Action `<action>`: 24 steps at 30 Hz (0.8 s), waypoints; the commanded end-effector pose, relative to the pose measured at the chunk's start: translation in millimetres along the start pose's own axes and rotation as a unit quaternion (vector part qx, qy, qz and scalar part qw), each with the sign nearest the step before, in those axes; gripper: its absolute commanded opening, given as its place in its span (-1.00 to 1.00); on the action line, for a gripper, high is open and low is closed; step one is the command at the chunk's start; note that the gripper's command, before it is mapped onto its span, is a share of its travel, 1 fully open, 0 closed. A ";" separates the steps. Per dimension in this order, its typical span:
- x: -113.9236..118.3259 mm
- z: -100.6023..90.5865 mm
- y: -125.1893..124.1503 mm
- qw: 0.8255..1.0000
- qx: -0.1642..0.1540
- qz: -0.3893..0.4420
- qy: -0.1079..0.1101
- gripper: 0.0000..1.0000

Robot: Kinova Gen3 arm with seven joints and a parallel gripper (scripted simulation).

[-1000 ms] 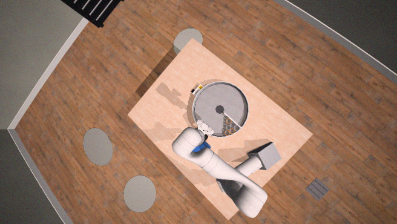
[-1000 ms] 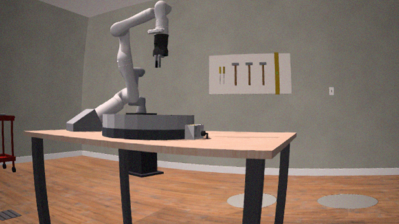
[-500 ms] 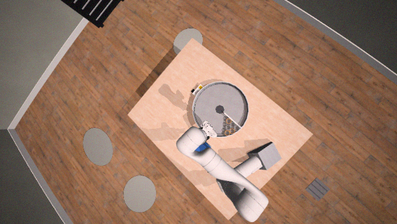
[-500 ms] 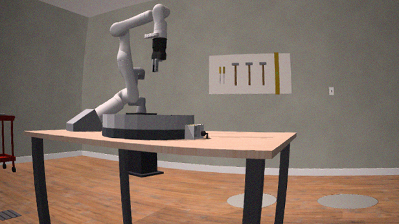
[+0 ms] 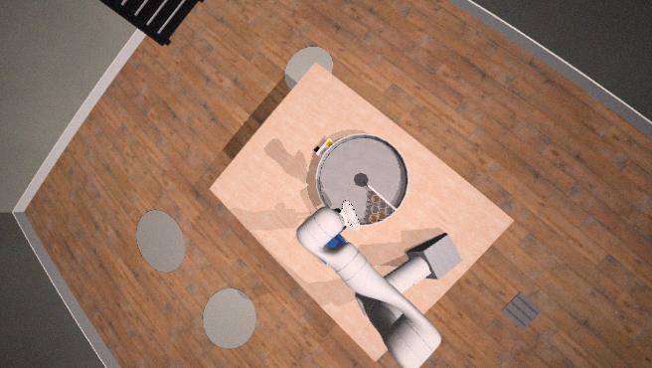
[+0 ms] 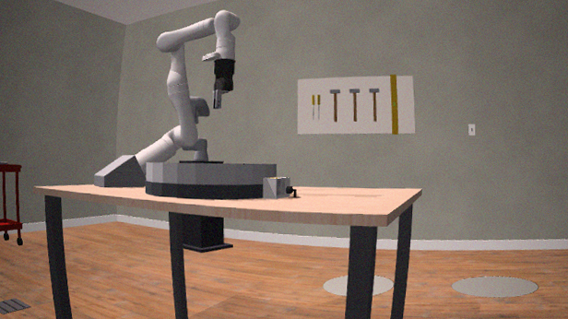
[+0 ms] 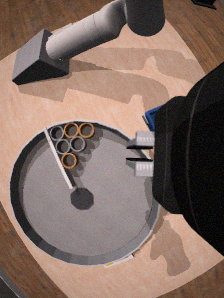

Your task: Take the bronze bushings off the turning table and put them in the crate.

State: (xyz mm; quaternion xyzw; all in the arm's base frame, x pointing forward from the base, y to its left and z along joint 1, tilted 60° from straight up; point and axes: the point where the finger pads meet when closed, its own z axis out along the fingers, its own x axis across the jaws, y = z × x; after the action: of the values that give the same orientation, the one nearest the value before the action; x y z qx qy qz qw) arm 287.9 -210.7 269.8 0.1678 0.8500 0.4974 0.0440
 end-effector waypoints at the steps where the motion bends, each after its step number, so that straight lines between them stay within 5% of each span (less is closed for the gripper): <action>1: 0.3 -1.0 -0.2 1.000 0.001 0.000 -0.001 -0.33; 6: 0.3 -1.0 -0.2 1.000 0.001 0.000 -0.001 -0.33; 11: 7.7 21.0 -10.6 0.992 0.001 0.125 -0.002 -0.33; 24: 9.1 25.5 -12.7 0.989 0.001 0.150 -0.001 -0.33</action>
State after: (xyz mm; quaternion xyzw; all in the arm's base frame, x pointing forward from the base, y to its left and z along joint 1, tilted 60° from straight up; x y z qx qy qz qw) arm 283.7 -194.3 250.4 0.2800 0.8198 0.4991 -0.0210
